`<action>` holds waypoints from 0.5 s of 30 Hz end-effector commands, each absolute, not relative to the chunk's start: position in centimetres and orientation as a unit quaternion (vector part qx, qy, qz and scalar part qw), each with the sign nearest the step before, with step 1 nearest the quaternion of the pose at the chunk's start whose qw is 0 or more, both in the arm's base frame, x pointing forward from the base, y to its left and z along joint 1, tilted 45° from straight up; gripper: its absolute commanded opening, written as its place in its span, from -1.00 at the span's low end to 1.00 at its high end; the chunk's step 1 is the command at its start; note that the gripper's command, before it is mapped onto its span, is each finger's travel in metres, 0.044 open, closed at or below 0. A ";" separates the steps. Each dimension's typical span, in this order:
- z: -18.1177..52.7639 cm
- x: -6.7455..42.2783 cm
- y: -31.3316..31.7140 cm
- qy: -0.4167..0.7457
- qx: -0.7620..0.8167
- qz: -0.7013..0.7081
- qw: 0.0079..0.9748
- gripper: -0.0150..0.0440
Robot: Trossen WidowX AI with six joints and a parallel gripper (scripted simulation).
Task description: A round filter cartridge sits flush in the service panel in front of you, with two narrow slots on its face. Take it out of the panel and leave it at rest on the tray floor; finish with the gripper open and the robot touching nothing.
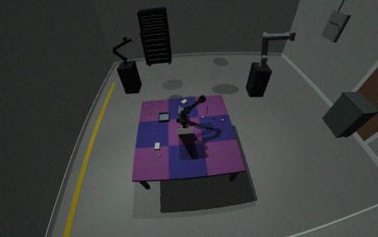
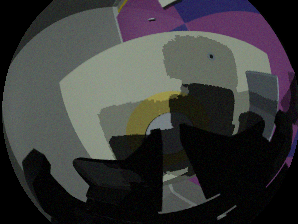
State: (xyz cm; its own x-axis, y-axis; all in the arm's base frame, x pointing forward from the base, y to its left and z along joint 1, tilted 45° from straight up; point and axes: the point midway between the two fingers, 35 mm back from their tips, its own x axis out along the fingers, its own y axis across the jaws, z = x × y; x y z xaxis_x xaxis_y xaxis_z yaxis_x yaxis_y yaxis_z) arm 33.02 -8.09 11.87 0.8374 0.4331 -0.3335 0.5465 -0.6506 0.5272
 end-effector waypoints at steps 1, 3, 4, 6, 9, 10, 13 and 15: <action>11.7 33.6 -7.5 0.276 0.899 -0.090 0.328 -0.49; 11.9 32.8 -8.2 0.272 0.903 -0.090 0.319 -0.49; 11.9 32.6 -8.4 0.272 0.903 -0.092 0.320 -0.49; 12.1 32.0 -8.9 0.274 0.901 -0.095 0.322 -0.49; 12.3 31.1 -9.5 0.277 0.899 -0.098 0.325 -0.49; 12.4 30.7 -9.7 0.278 0.899 -0.098 0.325 -0.49; 12.8 29.7 -10.2 0.279 0.898 -0.099 0.327 -0.49; 13.1 29.1 -10.5 0.279 0.897 -0.098 0.327 -0.49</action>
